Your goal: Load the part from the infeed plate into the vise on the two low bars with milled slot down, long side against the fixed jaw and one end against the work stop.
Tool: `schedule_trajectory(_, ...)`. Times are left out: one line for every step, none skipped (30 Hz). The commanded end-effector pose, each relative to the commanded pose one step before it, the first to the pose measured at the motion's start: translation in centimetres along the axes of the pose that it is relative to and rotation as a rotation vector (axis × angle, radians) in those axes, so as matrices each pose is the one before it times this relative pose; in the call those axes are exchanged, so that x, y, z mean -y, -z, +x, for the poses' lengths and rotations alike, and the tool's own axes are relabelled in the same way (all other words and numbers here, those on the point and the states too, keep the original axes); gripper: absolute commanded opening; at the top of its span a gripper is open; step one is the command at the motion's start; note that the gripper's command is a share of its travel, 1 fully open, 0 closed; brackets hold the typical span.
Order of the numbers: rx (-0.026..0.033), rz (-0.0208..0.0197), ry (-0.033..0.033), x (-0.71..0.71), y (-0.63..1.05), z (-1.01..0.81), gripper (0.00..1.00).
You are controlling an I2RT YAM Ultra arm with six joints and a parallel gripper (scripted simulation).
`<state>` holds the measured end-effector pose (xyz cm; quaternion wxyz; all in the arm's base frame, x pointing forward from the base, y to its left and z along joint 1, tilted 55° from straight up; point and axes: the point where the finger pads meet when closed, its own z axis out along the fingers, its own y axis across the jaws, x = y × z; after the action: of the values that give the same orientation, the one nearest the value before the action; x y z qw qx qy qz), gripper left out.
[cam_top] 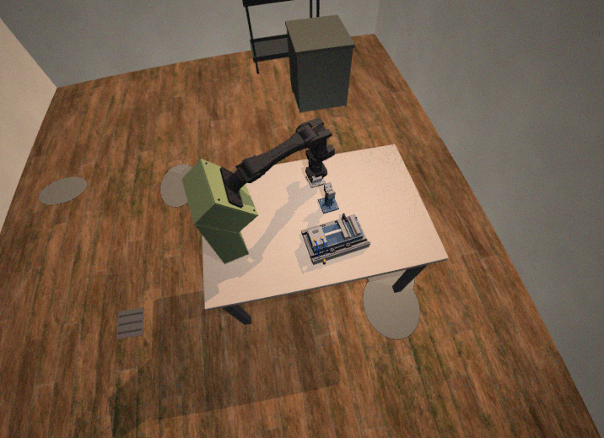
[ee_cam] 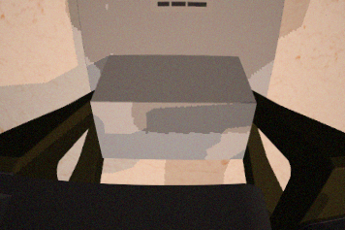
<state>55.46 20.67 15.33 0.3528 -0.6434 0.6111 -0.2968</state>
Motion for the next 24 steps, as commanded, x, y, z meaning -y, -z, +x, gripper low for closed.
schedule_trajectory(0.02598,0.04484,-0.00594,2.349,1.529,-0.707,0.00)
schedule_trajectory(-0.00085,-0.00696,0.00200,-0.321,0.004,0.001,0.00)
schedule_trajectory(-0.00292,-0.01445,0.00406,-0.689,-0.062,0.068,0.00)
schedule_trajectory(-0.00374,-0.01680,0.00479,-0.805,-0.072,0.086,0.00)
schedule_trajectory(-0.00141,-0.00776,0.00245,-0.381,0.029,-0.008,0.00)
schedule_trajectory(0.00067,0.00012,0.00040,-0.023,0.119,-0.090,0.00)
schedule_trajectory(-0.00071,0.00024,-0.00057,-0.004,0.114,-0.003,0.00)
schedule_trajectory(-0.00114,0.00029,-0.00088,0.000,0.122,0.021,0.00)
schedule_trajectory(-0.00123,0.00032,-0.00097,-0.001,0.135,0.023,0.00)
schedule_trajectory(-0.00061,0.00016,-0.00107,-0.004,0.148,0.012,0.00)
schedule_trajectory(-0.00022,0.00006,-0.00119,-0.005,0.162,0.005,0.00)
schedule_trajectory(-0.00190,0.00050,-0.00093,0.001,0.175,0.036,0.00)
schedule_trajectory(-0.00044,0.00012,0.00000,-0.006,0.188,0.010,0.00)
schedule_trajectory(0.00064,-0.00017,0.00000,-0.011,0.202,-0.009,0.00)
schedule_trajectory(0.00033,-0.00008,0.00000,-0.011,0.214,-0.003,0.00)
schedule_trajectory(-0.00003,0.00001,0.00000,-0.009,0.228,0.003,0.00)
schedule_trajectory(0.00000,0.00000,0.00000,0.000,0.000,0.000,0.00)
schedule_trajectory(0.00000,0.00000,0.00000,0.000,0.000,0.000,0.00)
schedule_trajectory(0.00334,-0.00089,0.00001,-0.027,0.241,-0.056,0.00)
schedule_trajectory(-0.00199,0.00054,0.00000,-0.001,0.254,0.037,0.00)
schedule_trajectory(-0.00160,0.00044,0.00000,-0.004,0.266,0.032,0.00)
schedule_trajectory(-0.00070,0.00020,0.00000,-0.007,0.279,0.015,0.00)
schedule_trajectory(-0.00027,0.00008,0.00000,-0.011,0.291,0.009,0.00)
schedule_trajectory(-0.00021,0.00006,0.00000,-0.011,0.303,0.007,0.00)
